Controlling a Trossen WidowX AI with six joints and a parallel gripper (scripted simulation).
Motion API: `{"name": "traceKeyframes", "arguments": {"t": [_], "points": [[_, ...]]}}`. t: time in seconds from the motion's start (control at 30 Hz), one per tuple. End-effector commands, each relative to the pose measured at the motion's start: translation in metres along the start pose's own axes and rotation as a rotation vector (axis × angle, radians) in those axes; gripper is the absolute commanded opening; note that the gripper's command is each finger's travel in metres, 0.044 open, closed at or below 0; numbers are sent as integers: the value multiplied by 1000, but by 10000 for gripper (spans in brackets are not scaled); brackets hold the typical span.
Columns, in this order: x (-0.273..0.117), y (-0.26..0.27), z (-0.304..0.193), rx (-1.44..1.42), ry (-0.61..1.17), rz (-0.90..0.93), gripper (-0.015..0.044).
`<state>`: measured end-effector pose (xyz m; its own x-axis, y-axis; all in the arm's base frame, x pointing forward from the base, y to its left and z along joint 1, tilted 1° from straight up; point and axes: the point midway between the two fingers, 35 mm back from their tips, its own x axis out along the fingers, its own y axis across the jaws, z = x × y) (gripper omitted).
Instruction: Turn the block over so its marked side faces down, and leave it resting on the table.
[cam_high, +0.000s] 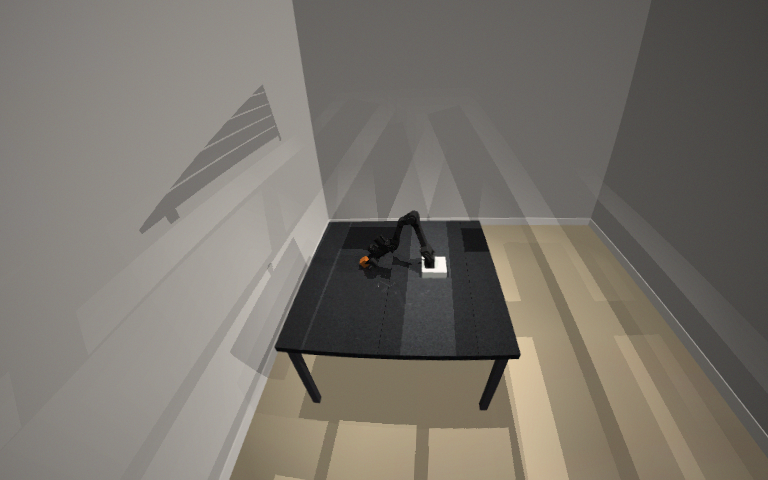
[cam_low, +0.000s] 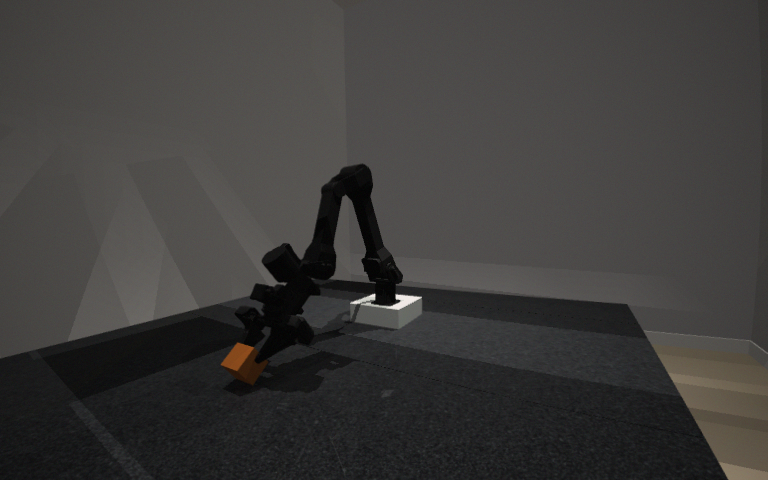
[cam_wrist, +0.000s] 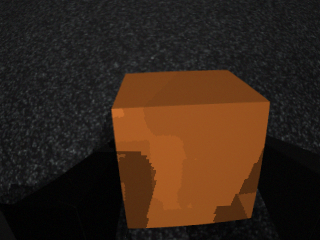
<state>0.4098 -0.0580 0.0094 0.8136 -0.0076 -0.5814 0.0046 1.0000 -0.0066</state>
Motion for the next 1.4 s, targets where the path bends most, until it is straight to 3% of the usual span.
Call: {"name": "traceKeyframes", "arguments": {"t": [0.0,0.33,0.77,1.3,1.37], "points": [[-2,2,-9,5,-36,9,0],[-9,3,-10,-2,-133,5,0],[-9,3,-10,-2,-135,5,0],[-9,3,-10,-2,-135,5,420],[-9,3,-10,-2,-135,5,440]]}}
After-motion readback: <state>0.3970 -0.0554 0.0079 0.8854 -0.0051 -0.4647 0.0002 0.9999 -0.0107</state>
